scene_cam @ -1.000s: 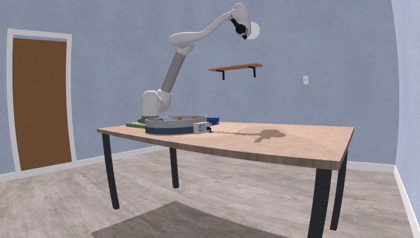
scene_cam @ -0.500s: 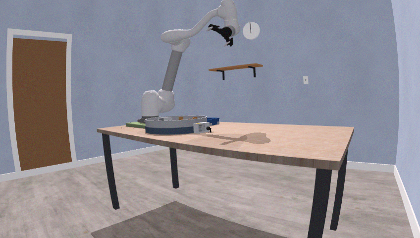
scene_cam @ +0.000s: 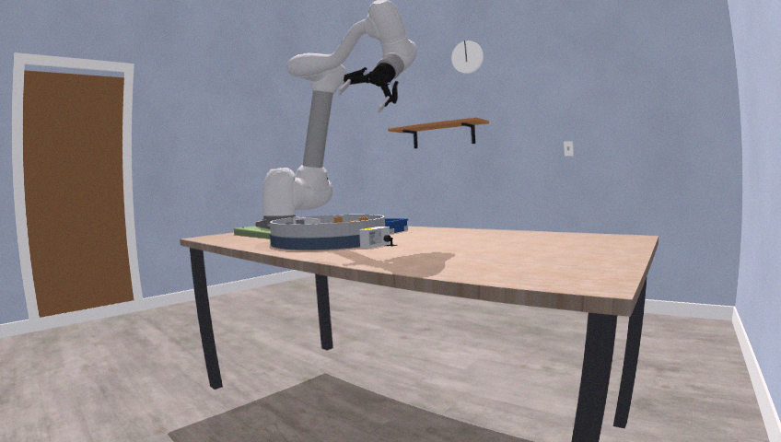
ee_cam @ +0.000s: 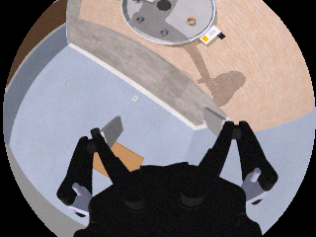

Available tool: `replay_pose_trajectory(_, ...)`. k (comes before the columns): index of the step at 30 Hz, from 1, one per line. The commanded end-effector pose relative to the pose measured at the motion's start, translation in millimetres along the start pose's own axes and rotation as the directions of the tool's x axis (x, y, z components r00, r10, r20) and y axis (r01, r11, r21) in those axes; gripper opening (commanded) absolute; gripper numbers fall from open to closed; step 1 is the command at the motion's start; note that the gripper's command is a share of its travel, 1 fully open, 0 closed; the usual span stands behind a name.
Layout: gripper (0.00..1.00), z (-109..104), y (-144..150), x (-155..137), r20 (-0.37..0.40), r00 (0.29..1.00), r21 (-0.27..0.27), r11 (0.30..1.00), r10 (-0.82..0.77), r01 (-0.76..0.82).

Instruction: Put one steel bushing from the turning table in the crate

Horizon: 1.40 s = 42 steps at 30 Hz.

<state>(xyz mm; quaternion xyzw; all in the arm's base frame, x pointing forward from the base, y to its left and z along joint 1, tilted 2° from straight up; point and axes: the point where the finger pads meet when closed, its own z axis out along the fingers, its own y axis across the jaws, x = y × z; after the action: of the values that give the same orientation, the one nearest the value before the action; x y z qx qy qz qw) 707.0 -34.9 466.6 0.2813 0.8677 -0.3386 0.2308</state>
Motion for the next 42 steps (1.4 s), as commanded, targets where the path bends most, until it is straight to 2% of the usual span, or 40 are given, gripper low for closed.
replay_pose_trajectory(1, 1.00, 28, -18, 26, -0.071, 0.994, -0.019, 0.996, 0.082, -0.084)
replay_pose_trajectory(6, 1.00, 65, -44, 71, -0.186, 0.958, -0.019, 0.974, 0.218, -0.225)
replay_pose_trajectory(11, 1.00, 95, -68, 120, -0.300, 0.884, 0.009, 0.927, 0.359, -0.374)
replay_pose_trajectory(13, 1.00, 95, -68, 120, -0.300, 0.884, 0.009, 0.927, 0.359, -0.374)
replay_pose_trajectory(14, 1.00, 109, -80, 148, -0.357, 0.826, 0.037, 0.890, 0.436, -0.454)
replay_pose_trajectory(16, 1.00, 115, -86, 162, -0.384, 0.792, 0.054, 0.868, 0.474, -0.493)
replay_pose_trajectory(19, 1.00, 127, -98, 195, -0.441, 0.703, 0.102, 0.809, 0.559, -0.579)
replay_pose_trajectory(26, 1.00, 146, -119, 274, -0.530, 0.430, 0.255, 0.621, 0.731, -0.741)
replay_pose_trajectory(28, 1.00, 149, -123, 295, -0.541, 0.342, 0.304, 0.558, 0.768, -0.772)
replay_pose_trajectory(30, 1.00, 149, -123, 295, -0.541, 0.342, 0.304, 0.558, 0.768, -0.772)
replay_pose_trajectory(32, 1.00, 152, -128, 329, -0.546, 0.191, 0.388, 0.448, 0.816, -0.805)
replay_pose_trajectory(38, 1.00, 154, -132, 381, -0.512, -0.071, 0.530, 0.250, 0.856, -0.810)
replay_pose_trajectory(42, 1.00, 154, -132, 396, -0.491, -0.152, 0.573, 0.186, 0.858, -0.798)
